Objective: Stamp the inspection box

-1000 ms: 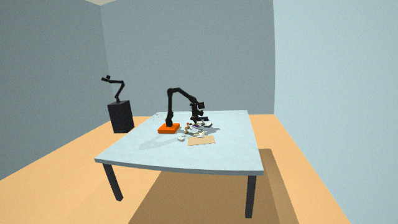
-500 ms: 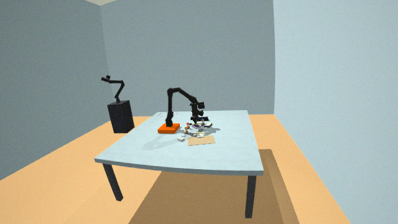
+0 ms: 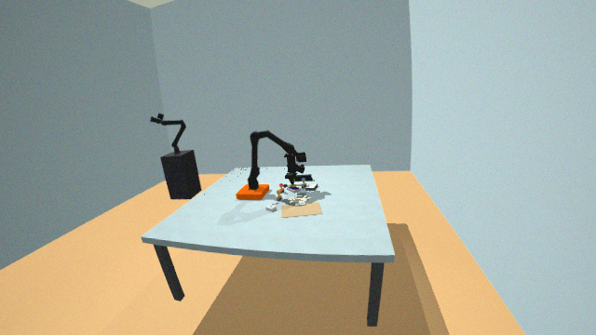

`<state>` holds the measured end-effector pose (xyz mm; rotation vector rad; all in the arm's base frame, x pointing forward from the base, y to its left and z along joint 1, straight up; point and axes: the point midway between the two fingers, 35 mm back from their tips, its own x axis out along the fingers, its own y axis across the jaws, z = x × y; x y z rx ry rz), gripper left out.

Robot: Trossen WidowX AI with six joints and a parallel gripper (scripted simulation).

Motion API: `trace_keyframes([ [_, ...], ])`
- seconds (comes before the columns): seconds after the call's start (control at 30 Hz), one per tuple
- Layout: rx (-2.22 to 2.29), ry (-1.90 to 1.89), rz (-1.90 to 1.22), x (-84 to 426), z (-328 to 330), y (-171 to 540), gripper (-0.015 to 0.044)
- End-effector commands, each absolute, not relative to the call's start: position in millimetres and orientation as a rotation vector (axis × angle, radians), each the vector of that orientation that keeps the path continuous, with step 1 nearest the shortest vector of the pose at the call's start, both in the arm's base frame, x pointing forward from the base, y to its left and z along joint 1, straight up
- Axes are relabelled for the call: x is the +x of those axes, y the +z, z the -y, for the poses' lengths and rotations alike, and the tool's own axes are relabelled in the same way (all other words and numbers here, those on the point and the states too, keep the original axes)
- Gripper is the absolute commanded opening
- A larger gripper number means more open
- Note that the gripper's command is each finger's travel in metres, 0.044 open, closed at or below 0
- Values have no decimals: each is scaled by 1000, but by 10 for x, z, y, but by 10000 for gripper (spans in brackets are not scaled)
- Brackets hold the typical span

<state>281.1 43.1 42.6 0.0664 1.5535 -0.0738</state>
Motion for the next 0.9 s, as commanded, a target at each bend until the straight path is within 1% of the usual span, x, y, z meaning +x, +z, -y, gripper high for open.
trace_keyframes([
  [0.0,65,-75,-1546,2820,-429,466,0],
  [0.87,65,-75,-1546,2822,-429,810,0],
])
